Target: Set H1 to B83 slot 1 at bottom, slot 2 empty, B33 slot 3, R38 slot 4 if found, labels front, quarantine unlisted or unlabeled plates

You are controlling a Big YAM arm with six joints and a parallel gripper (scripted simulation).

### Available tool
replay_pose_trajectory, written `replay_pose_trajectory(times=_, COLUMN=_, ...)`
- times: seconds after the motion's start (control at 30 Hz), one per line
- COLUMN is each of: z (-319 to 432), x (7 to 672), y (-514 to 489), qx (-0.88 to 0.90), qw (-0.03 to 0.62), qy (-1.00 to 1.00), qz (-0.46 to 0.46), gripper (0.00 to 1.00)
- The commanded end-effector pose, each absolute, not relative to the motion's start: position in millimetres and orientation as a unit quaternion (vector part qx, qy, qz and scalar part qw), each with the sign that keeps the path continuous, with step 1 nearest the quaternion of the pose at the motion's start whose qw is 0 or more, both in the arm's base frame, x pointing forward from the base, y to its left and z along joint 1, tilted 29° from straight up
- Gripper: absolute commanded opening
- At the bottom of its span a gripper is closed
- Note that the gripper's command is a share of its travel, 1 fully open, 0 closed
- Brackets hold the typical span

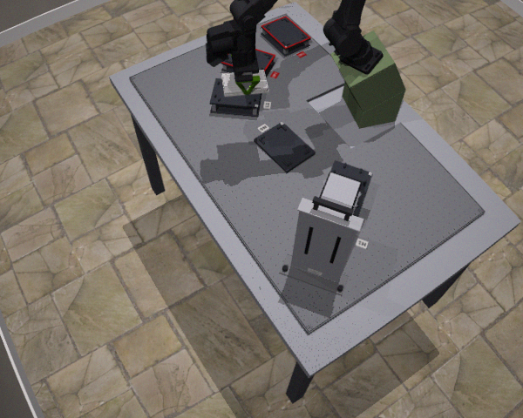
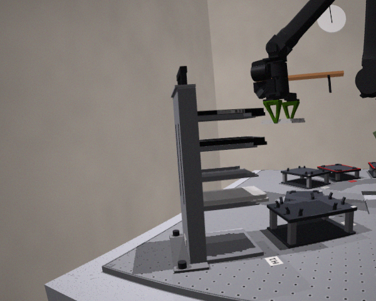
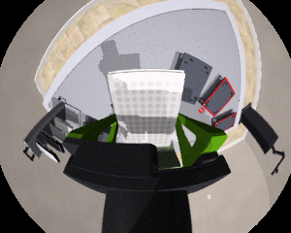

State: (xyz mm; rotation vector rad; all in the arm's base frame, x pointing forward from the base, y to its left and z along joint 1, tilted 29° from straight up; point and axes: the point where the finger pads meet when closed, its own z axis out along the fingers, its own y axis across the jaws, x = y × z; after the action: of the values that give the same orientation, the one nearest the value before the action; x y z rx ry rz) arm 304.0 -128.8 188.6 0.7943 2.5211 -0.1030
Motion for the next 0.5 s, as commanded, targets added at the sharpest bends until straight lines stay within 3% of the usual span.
replay_pose_trajectory(times=0.0, z=195.1, x=302.0, y=-141.5, qx=0.327, qw=0.258, qy=0.908, qz=-0.033, gripper=0.86)
replay_pose_trajectory(times=0.47, z=207.5, x=291.8, y=-183.4, qx=0.362, qw=0.269, qy=0.892, qz=-0.026, gripper=0.86)
